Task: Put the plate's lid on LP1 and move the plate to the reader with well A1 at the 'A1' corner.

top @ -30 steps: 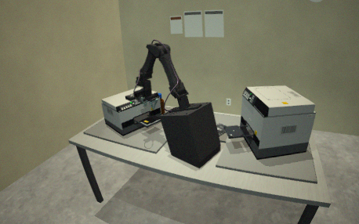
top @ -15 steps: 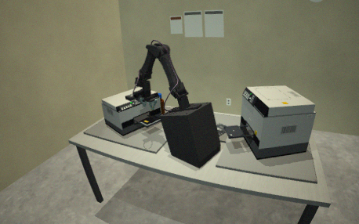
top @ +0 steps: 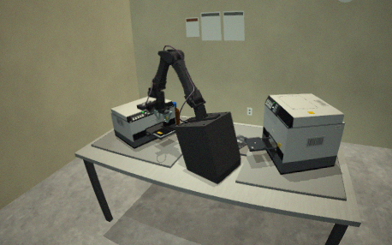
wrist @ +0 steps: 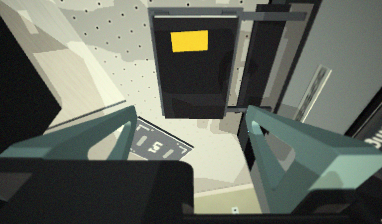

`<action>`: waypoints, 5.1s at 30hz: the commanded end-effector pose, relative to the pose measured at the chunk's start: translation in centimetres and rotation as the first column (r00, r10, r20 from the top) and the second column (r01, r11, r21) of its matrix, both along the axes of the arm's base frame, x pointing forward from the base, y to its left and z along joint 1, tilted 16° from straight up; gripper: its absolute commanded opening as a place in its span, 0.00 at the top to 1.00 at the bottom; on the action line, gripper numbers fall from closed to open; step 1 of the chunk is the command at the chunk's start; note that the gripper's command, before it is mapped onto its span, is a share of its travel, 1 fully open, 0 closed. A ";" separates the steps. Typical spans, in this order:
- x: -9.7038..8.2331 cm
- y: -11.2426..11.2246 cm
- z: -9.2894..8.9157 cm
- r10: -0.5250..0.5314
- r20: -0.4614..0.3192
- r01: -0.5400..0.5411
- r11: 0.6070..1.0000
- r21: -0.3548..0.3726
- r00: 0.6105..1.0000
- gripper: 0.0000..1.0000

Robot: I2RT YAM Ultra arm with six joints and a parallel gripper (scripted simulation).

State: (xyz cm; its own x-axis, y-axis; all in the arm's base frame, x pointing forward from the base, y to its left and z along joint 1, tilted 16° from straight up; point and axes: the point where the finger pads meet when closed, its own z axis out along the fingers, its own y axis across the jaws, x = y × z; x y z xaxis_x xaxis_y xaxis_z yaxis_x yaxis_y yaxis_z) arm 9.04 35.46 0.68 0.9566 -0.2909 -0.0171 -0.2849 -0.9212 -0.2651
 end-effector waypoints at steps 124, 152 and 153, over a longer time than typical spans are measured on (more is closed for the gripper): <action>0.6 2.6 -7.0 -0.002 0.005 0.002 1.000 0.022 1.000 0.03; 0.6 2.6 -7.0 -0.002 0.005 0.002 1.000 0.022 1.000 0.15; 0.6 2.6 -7.0 -0.002 0.005 0.002 1.000 0.022 1.000 0.15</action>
